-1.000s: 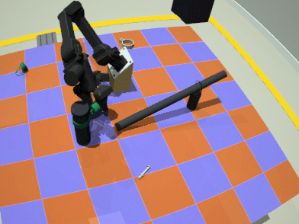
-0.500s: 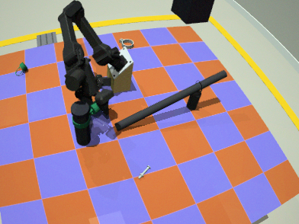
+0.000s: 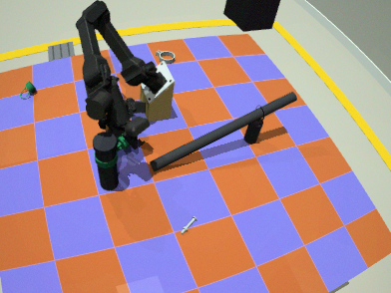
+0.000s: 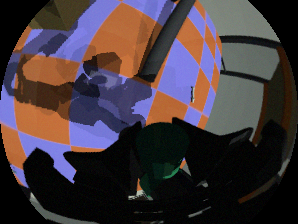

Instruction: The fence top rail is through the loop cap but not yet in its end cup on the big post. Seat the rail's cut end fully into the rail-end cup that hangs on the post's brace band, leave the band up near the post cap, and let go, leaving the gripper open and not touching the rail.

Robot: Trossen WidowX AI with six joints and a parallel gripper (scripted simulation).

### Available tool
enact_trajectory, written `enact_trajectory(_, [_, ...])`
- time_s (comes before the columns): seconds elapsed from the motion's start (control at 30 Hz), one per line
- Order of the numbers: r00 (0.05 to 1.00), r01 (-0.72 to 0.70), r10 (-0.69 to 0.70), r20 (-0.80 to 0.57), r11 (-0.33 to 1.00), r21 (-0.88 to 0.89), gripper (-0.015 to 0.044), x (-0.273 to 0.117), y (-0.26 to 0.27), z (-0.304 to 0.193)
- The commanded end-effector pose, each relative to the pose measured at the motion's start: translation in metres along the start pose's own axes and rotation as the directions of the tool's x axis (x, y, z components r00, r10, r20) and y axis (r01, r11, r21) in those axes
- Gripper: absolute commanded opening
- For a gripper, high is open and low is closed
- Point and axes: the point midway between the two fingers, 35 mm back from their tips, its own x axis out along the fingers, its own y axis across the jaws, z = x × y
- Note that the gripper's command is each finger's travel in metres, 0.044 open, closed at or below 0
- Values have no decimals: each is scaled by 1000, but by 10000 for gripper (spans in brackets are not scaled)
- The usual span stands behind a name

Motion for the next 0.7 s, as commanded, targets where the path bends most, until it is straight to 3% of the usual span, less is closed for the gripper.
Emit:
enact_trajectory(0.0, [1000, 3, -3, -6, 1000, 12, 0, 2, -2, 1])
enact_trajectory(0.67, [997, 8, 2, -74, 991, 131, 0, 8, -13, 0])
